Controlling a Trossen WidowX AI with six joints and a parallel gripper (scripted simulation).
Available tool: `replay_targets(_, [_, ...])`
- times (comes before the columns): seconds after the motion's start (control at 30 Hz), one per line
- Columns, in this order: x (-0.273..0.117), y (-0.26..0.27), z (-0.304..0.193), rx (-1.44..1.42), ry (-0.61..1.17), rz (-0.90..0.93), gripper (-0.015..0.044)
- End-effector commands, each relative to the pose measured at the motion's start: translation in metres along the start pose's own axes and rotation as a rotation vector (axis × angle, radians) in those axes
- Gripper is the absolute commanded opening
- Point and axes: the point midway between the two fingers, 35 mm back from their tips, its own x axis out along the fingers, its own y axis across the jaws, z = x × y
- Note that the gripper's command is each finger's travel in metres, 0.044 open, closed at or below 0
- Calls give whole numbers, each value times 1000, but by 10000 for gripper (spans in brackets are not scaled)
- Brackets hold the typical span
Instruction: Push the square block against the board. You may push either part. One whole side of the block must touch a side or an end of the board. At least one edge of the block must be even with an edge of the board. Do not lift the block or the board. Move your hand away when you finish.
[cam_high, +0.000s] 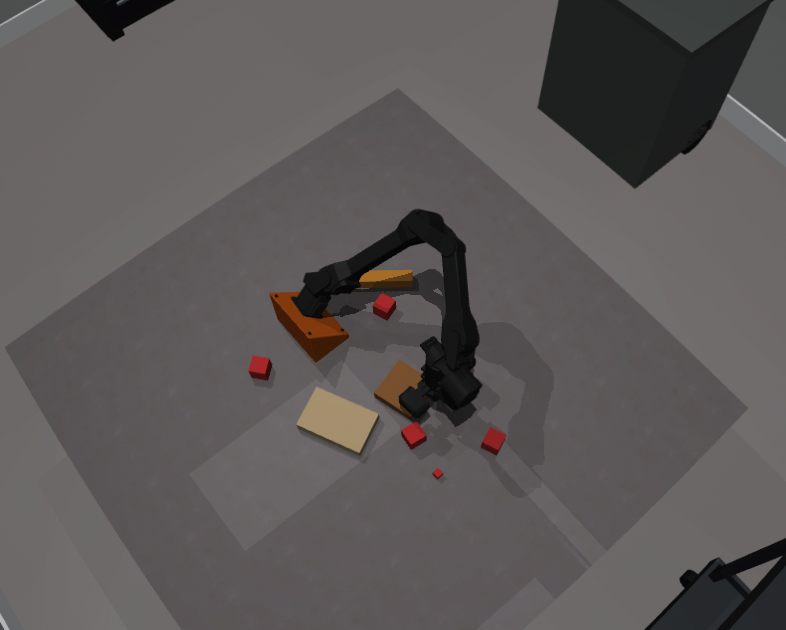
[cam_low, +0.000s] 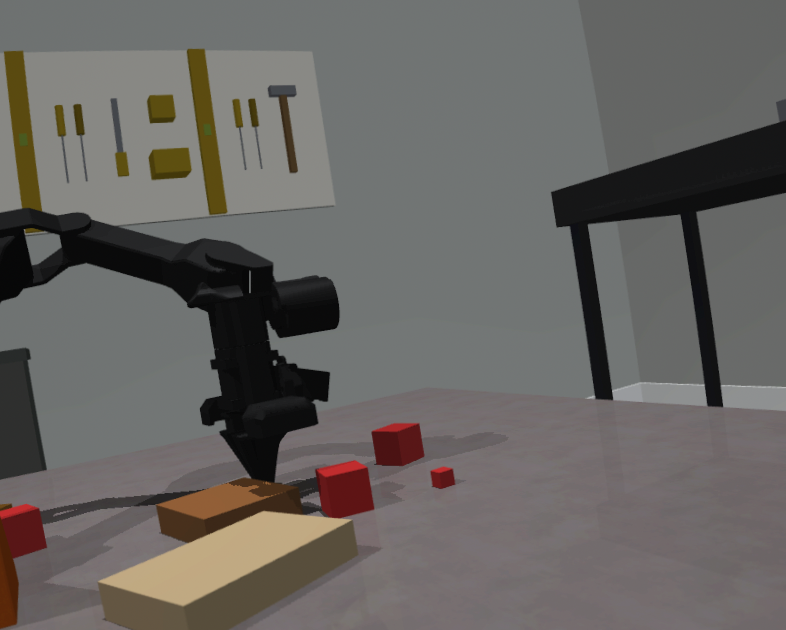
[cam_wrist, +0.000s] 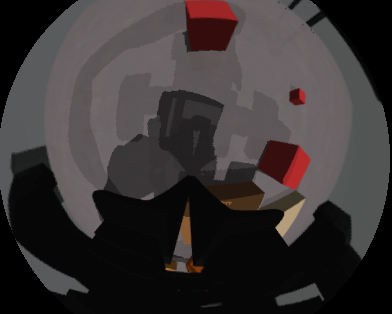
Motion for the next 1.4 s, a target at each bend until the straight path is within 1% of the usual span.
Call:
replay_targets(0.0, [1, -1, -6, 0, 4, 0, 0])
replay_targets(0.57, [0, -4, -22, 1, 4, 0, 0])
replay_targets(1.37, [2, -3, 15, -1, 3, 0, 0])
